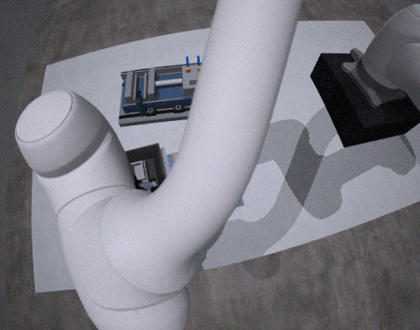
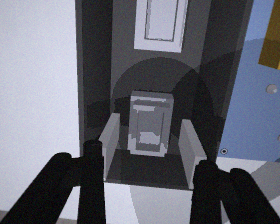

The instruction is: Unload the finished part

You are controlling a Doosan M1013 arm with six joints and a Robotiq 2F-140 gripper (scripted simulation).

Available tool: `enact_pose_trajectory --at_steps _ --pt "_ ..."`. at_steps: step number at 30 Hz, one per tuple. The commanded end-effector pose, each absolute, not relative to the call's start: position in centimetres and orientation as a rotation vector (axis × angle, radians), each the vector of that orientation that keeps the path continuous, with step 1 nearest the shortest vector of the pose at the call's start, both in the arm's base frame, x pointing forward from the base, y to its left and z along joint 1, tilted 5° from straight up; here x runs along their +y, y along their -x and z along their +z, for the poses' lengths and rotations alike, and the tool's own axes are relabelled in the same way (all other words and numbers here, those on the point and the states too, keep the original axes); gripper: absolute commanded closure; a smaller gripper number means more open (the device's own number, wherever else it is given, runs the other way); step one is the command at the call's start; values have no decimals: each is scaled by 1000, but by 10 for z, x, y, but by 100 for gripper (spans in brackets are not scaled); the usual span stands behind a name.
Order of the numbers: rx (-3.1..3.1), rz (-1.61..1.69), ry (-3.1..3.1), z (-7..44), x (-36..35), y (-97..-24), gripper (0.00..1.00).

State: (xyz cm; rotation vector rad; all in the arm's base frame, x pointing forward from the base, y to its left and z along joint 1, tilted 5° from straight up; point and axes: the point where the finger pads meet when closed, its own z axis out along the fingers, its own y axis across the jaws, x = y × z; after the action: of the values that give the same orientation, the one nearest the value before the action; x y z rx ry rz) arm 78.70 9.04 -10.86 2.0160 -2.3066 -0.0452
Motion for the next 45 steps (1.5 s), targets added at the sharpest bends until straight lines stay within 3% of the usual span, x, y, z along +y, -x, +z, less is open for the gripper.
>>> enact_pose_trajectory --at_steps 1,27,45 --pt "-2307 -45 -2016 -108 90 -787 60" --pt "-2307 -45 -2016 -103 91 -787 60" --pt "-2307 -45 -2016 -33 93 -793 60"
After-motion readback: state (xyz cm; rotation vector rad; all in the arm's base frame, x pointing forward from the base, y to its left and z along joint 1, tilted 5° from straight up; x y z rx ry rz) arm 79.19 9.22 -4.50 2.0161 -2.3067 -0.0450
